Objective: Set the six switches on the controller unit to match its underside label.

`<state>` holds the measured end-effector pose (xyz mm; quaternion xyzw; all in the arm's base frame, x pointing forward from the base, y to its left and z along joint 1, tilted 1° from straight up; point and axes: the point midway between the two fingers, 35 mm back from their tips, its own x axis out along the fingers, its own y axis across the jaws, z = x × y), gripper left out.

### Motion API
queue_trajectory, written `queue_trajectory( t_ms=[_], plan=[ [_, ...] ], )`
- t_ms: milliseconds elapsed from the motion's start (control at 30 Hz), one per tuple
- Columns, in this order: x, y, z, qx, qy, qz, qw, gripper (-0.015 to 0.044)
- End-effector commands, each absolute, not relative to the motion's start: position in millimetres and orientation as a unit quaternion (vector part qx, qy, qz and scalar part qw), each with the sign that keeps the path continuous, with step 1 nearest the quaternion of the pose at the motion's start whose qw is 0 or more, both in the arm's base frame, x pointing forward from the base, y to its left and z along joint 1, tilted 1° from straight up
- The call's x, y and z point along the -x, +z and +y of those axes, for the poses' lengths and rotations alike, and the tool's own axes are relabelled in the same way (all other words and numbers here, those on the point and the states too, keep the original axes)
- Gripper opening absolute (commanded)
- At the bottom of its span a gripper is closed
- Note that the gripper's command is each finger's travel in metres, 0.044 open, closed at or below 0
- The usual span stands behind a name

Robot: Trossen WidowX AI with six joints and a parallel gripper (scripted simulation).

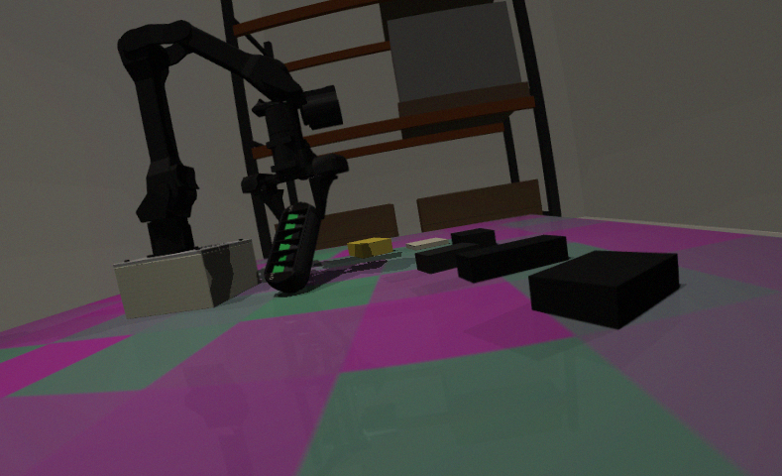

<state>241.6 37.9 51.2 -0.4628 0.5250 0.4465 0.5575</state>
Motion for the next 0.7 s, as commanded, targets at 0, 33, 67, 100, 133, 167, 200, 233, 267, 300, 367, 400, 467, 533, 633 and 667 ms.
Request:
queue_trajectory(
  t_ms=[0, 33, 67, 100, 133, 167, 200, 233, 267, 300, 367, 400, 467, 533, 633, 667],
  plan=[
    [-239, 46, 38, 0.459, 0.445, 0.534, 0.554, 0.0338],
    [-240, 45, 38, 0.459, 0.445, 0.534, 0.554, 0.0338],
    [-240, 45, 39, 0.459, 0.445, 0.534, 0.554, 0.0338],
    [-240, 44, 39, 0.459, 0.445, 0.534, 0.554, 0.0338],
    [-240, 44, 40, 0.459, 0.445, 0.534, 0.554, 0.0338],
    [-240, 43, 41, 0.459, 0.445, 0.534, 0.554, 0.0338],
    [-240, 43, 41, 0.459, 0.445, 0.534, 0.554, 0.0338],
    [-240, 43, 42, 0.459, 0.445, 0.534, 0.554, 0.0338],
    [-241, 42, 43, 0.459, 0.445, 0.534, 0.554, 0.0338],
    [-241, 42, 43, 0.459, 0.445, 0.534, 0.554, 0.0338],
    [-241, 41, 44, 0.459, 0.445, 0.534, 0.554, 0.0338],
    [-241, 40, 45, 0.459, 0.445, 0.533, 0.554, 0.0338],
    [-241, 39, 46, 0.459, 0.445, 0.533, 0.554, 0.0338],
    [-242, 38, 47, 0.459, 0.445, 0.533, 0.554, 0.0338],
    [-242, 37, 49, 0.459, 0.446, 0.533, 0.554, 0.0338],
    [-242, 37, 50, 0.459, 0.446, 0.533, 0.554, 0.0338]
  ],
)
